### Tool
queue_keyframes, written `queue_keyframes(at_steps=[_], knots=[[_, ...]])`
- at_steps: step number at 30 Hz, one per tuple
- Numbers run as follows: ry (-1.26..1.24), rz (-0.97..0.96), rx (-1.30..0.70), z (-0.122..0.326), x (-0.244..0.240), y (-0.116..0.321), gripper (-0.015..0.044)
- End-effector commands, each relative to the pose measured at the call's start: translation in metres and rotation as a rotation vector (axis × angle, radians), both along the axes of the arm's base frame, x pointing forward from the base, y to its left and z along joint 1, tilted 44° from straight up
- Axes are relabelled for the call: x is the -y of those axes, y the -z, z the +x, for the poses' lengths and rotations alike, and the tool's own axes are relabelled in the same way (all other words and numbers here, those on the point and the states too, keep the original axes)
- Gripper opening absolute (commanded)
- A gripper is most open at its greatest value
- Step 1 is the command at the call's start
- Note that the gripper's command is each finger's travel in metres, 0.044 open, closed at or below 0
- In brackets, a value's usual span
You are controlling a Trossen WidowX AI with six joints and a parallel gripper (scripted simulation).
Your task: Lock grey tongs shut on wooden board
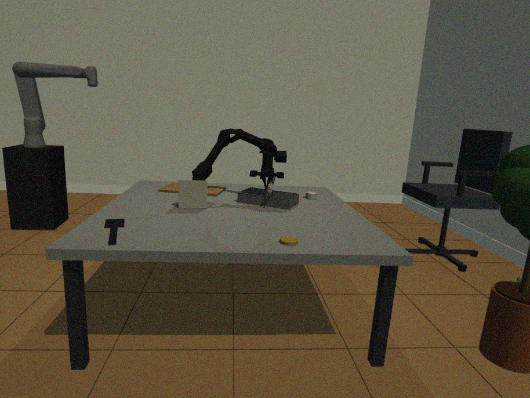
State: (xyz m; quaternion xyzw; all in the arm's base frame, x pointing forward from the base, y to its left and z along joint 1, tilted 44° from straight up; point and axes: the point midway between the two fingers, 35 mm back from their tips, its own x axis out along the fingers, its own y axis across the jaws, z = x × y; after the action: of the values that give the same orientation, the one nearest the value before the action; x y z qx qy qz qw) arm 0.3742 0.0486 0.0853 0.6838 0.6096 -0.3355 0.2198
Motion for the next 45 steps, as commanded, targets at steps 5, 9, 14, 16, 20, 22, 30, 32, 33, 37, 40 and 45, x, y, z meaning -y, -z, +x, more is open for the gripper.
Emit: queue_keyframes(at_steps=[5, 9, 14, 16, 20, 22, 30, 32, 33, 37, 40, 45], knots=[[0.003, 0.004, -0.006, 0.011, 0.001, 0.002, -0.015], [0.003, 0.004, -0.005, 0.016, 0.002, 0.002, -0.015], [0.003, 0.004, -0.005, 0.023, 0.003, 0.003, -0.015], [0.003, 0.004, -0.005, 0.025, 0.004, 0.003, -0.015], [0.003, 0.004, -0.004, 0.03, 0.005, 0.004, -0.015], [0.003, 0.004, -0.004, 0.033, 0.005, 0.005, -0.015], [0.003, 0.003, -0.004, 0.043, 0.007, 0.007, -0.015], [0.003, 0.003, -0.004, 0.045, 0.007, 0.007, -0.015], [0.003, 0.003, -0.003, 0.047, 0.007, 0.007, -0.015], [0.003, 0.003, -0.003, 0.051, 0.008, 0.009, -0.015], [0.003, 0.003, -0.003, 0.053, 0.009, 0.009, -0.015], [0.003, 0.002, 0.0, 0.052, 0.008, 0.008, -0.015]])
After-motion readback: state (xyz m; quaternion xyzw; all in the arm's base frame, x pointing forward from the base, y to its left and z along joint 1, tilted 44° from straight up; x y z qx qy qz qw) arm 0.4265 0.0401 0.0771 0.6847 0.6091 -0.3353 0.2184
